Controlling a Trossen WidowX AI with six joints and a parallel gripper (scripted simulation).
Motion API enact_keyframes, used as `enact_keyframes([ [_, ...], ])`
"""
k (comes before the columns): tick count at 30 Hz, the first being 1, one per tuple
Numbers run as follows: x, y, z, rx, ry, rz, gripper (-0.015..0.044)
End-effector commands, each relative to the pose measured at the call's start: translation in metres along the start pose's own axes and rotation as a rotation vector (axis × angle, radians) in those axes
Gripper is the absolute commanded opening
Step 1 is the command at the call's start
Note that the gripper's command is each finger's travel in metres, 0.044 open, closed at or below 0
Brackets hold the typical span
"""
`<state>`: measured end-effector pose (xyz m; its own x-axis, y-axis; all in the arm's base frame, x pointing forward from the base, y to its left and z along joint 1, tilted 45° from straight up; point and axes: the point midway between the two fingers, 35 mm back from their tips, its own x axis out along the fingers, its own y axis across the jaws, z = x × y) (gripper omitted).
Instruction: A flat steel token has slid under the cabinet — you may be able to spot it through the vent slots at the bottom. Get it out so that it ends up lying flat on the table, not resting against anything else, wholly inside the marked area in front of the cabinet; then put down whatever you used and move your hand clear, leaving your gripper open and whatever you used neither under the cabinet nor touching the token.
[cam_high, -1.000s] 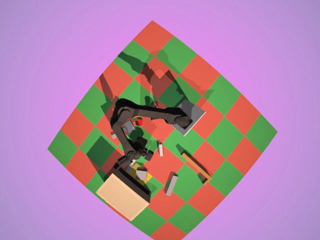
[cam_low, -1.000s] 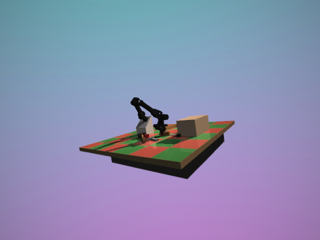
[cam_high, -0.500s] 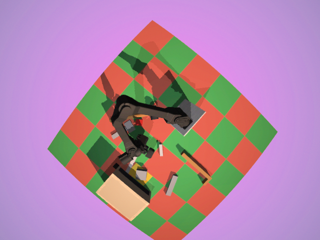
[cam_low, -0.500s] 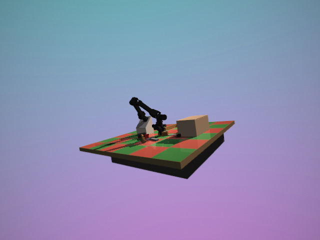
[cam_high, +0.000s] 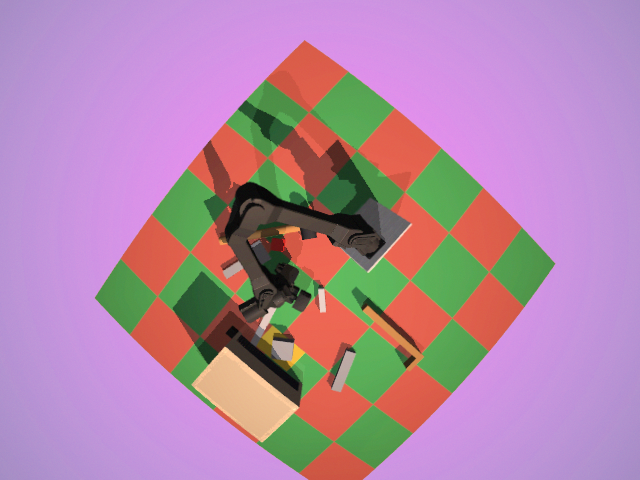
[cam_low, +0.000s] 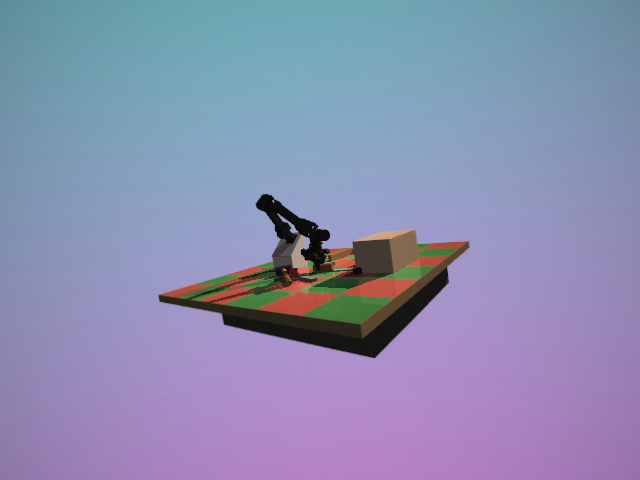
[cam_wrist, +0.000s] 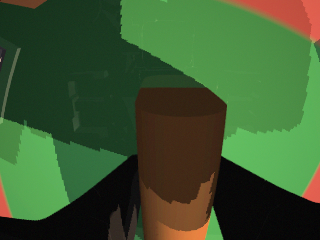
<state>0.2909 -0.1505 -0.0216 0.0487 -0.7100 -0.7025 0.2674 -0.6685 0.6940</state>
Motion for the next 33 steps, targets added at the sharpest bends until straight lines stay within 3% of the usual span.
enact_keyframes([
  [1, 0.001, -0.001, 0.008, -0.007, -0.004, -0.006, 0.0],
  [33, 0.001, 0.005, 0.049, -0.008, -0.006, -0.006, 0.0],
])
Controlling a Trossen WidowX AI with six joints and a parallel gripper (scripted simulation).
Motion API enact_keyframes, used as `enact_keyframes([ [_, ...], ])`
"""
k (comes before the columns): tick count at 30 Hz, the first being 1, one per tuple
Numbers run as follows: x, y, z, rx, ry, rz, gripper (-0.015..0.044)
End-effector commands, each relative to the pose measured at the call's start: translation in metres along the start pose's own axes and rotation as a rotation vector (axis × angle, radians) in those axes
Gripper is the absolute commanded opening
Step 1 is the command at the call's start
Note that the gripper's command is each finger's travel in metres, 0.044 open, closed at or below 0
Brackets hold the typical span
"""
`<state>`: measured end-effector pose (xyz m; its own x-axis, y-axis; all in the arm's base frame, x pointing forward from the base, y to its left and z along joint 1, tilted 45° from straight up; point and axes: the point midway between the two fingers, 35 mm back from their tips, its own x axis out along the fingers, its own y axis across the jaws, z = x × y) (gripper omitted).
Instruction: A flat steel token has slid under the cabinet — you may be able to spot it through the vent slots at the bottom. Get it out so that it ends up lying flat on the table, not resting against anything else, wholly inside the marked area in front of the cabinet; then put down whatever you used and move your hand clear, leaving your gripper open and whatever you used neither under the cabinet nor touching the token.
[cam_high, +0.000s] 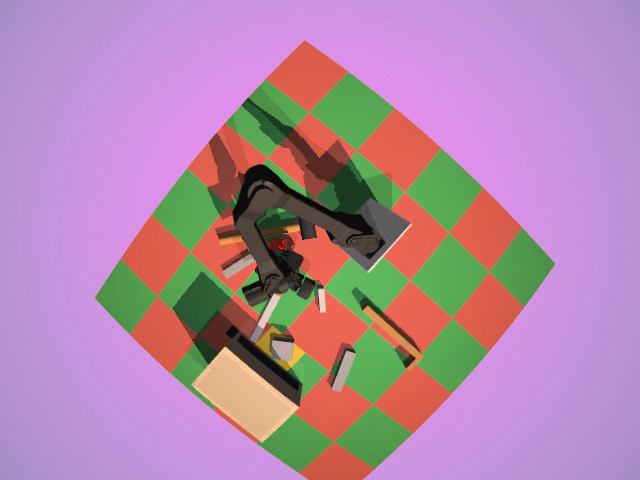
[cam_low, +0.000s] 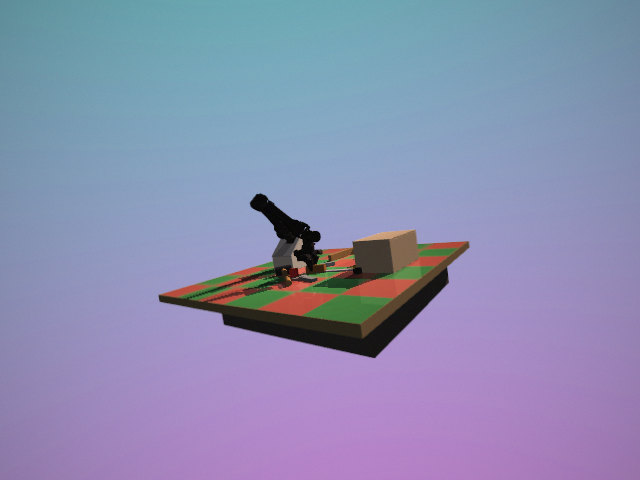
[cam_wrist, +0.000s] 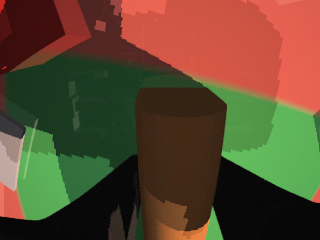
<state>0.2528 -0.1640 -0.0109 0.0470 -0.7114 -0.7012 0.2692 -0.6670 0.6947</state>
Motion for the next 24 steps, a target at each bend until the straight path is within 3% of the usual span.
enact_keyframes([
  [1, 0.001, -0.001, 0.009, -0.007, -0.004, -0.007, 0.0],
  [21, -0.004, -0.008, 0.011, -0.013, -0.004, -0.007, 0.0],
  [24, -0.002, -0.004, 0.012, -0.005, -0.009, -0.006, 0.0079],
])
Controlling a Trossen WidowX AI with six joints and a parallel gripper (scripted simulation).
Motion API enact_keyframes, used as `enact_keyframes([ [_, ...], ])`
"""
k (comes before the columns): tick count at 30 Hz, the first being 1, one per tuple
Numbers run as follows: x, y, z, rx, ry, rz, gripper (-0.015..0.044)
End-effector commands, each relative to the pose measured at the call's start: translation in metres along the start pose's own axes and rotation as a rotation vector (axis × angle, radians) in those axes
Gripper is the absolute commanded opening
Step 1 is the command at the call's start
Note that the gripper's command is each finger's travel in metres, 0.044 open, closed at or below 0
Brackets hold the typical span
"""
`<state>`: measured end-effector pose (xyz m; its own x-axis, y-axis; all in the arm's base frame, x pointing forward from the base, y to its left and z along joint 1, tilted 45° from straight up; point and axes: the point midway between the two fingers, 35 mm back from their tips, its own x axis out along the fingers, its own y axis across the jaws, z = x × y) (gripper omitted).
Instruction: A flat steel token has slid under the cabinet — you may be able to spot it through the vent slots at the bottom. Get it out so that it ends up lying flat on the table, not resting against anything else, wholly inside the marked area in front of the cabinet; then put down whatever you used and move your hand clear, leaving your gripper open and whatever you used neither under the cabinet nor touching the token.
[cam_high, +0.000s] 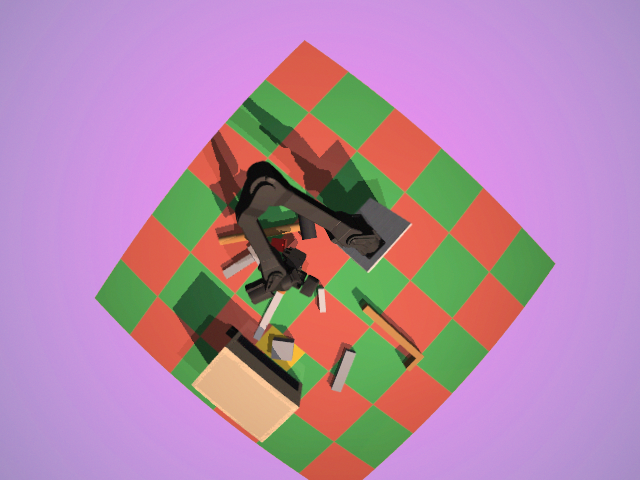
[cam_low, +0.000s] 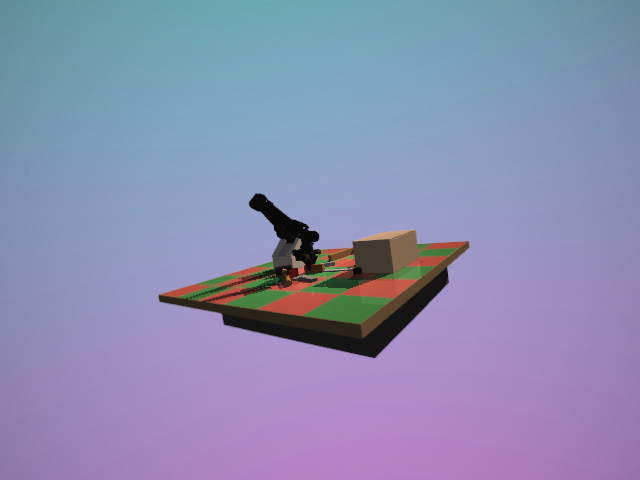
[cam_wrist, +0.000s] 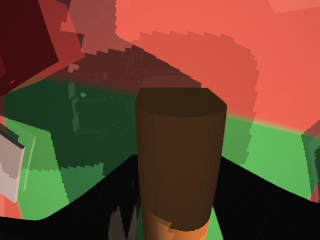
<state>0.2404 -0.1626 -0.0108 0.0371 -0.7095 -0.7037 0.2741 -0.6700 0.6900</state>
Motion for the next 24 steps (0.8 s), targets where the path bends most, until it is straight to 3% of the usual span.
enact_keyframes([
  [1, 0.0, 0.0, 0.0, 0.0, 0.0, 0.0, 0.0105],
  [5, 0.0, -0.0001, 0.0001, 0.0, 0.0, 0.0, 0.02],
  [10, 0.0, -0.0002, 0.0001, 0.0, 0.0, 0.0, 0.02],
  [13, 0.0, -0.0001, 0.0001, 0.0, 0.005, -0.001, 0.027],
  [24, 0.0005, 0.0013, 0.0007, 0.006, 0.005, -0.001, 0.027],
])
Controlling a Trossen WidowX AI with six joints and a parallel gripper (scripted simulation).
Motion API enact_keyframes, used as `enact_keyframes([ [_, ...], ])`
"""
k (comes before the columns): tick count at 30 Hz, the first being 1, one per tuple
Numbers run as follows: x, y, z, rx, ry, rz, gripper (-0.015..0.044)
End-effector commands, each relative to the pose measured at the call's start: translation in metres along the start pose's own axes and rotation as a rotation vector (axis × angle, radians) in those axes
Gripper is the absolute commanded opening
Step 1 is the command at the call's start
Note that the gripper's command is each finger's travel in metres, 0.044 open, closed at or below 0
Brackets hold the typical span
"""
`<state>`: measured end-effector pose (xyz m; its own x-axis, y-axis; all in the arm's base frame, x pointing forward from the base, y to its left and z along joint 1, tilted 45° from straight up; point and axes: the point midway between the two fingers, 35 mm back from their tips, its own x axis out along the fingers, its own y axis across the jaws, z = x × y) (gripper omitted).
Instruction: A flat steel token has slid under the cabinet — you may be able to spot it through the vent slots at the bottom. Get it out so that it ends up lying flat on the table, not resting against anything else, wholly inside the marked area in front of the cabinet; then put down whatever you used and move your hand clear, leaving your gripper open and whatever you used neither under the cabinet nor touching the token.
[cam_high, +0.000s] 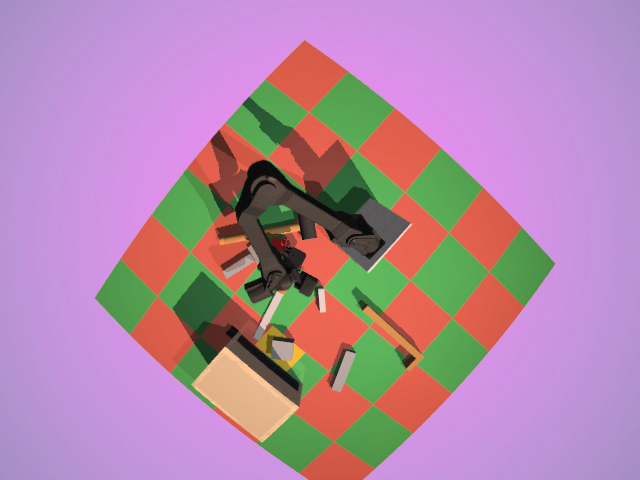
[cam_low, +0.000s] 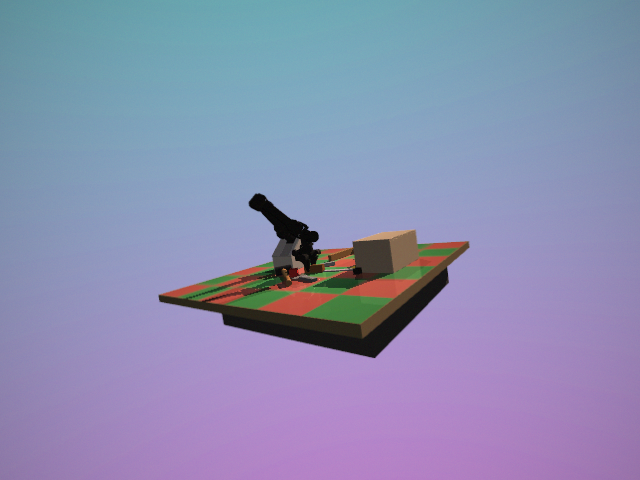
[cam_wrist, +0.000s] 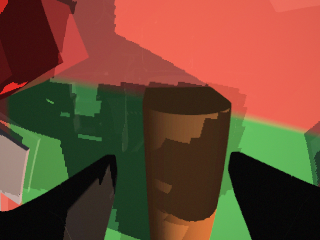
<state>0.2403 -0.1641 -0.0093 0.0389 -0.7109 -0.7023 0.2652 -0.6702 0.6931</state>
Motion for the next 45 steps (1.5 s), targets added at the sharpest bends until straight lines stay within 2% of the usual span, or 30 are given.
enact_keyframes([
  [1, 0.001, -0.001, 0.0, -0.004, 0.003, -0.004, 0.027],
  [4, 0.003, -0.002, 0.001, -0.009, 0.003, -0.004, 0.027],
  [8, 0.001, 0.001, 0.0, 0.001, 0.002, 0.002, 0.0165],
  [18, 0.001, 0.001, 0.0, 0.001, 0.002, 0.002, 0.0098],
  [22, 0.001, 0.001, 0.0, 0.001, 0.002, 0.002, 0.0],
  [45, 0.001, -0.002, -0.024, -0.001, 0.004, -0.003, 0.0],
])
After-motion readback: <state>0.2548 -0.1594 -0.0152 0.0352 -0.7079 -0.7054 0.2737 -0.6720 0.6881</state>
